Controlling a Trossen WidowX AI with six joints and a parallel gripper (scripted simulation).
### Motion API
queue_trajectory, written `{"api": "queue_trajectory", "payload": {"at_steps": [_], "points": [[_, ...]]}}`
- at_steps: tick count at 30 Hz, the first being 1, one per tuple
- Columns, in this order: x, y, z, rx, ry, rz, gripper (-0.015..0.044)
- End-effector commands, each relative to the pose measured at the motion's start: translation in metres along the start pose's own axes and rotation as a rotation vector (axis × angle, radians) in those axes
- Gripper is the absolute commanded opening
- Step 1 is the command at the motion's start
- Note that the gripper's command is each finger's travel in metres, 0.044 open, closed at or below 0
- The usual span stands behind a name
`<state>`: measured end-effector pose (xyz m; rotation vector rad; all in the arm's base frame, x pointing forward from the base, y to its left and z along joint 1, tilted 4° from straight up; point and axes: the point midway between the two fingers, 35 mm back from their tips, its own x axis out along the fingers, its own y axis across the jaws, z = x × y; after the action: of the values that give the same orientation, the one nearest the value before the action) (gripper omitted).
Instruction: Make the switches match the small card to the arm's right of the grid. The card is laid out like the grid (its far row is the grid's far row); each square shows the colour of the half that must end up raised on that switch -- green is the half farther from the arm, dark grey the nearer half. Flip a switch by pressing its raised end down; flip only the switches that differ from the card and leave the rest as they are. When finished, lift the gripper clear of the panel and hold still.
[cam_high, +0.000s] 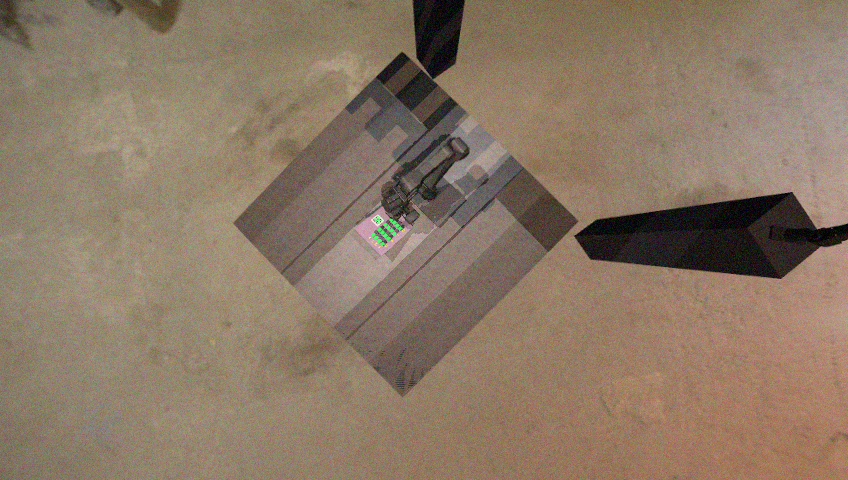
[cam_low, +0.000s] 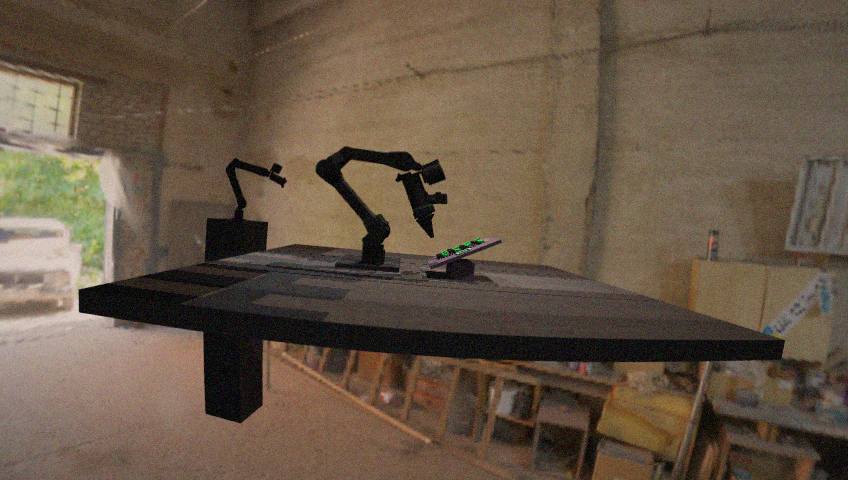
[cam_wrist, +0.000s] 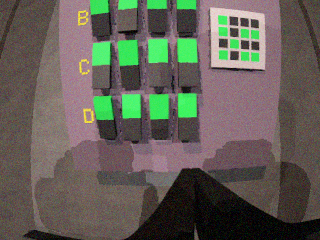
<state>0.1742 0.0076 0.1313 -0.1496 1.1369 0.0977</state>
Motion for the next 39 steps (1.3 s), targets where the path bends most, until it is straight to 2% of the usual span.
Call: {"api": "queue_trajectory", "payload": {"at_steps": [1,6,26,39], "points": [[-0.001,-0.005,0.002,-0.006,-0.010,0.004,0.0000],[0.032,-0.005,0.001,-0.006,-0.035,0.004,0.0000],[0.056,-0.005,0.002,-0.006,-0.036,0.004,0.0000],[0.056,-0.005,0.002,-0.006,-0.036,0.004,0.0000]]}}
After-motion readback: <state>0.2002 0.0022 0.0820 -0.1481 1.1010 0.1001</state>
